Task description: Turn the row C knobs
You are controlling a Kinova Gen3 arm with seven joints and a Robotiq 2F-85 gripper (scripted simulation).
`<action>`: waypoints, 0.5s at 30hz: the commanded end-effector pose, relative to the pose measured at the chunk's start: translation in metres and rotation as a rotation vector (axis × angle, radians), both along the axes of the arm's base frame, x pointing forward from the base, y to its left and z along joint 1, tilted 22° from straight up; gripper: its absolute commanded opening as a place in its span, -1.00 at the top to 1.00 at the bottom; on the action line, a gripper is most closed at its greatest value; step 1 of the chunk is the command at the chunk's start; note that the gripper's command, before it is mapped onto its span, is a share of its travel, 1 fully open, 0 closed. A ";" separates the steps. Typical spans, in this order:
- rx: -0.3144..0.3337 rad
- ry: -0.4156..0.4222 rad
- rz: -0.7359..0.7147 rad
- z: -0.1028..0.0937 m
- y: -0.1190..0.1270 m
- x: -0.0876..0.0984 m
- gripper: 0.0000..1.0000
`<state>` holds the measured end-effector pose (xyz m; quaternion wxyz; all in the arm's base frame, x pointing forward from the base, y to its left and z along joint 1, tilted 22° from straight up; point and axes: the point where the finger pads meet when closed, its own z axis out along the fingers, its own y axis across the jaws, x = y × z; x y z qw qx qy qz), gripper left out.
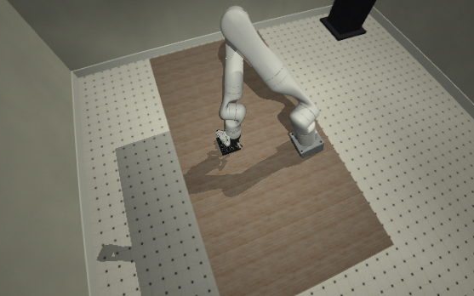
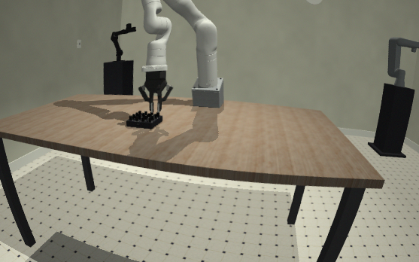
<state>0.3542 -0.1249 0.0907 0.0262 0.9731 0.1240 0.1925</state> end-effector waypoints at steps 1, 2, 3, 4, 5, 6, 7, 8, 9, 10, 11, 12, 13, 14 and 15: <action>-0.004 0.004 -0.006 -0.001 -0.003 -0.002 0.62; -0.004 0.004 -0.006 -0.001 -0.003 -0.002 0.62; -0.004 0.004 -0.006 -0.001 -0.003 -0.002 0.62; -0.004 0.004 -0.006 -0.001 -0.003 -0.002 0.62; -0.004 0.004 -0.006 -0.001 -0.003 -0.002 0.62; -0.004 0.004 -0.006 -0.001 -0.003 -0.002 0.62; -0.004 0.004 -0.006 -0.001 -0.003 -0.002 0.62; -0.004 0.004 -0.006 -0.001 -0.003 -0.002 0.62; -0.004 0.004 -0.006 -0.001 -0.003 -0.002 0.62; -0.004 0.004 -0.005 -0.001 -0.003 -0.002 0.62; -0.004 0.004 -0.004 -0.001 -0.003 -0.002 0.62; -0.005 0.004 -0.004 -0.001 -0.003 -0.002 0.62; -0.005 0.004 -0.003 -0.001 -0.003 -0.002 0.62; -0.005 0.004 -0.002 -0.001 -0.003 -0.002 0.62; -0.006 0.004 -0.001 -0.001 -0.003 -0.002 0.62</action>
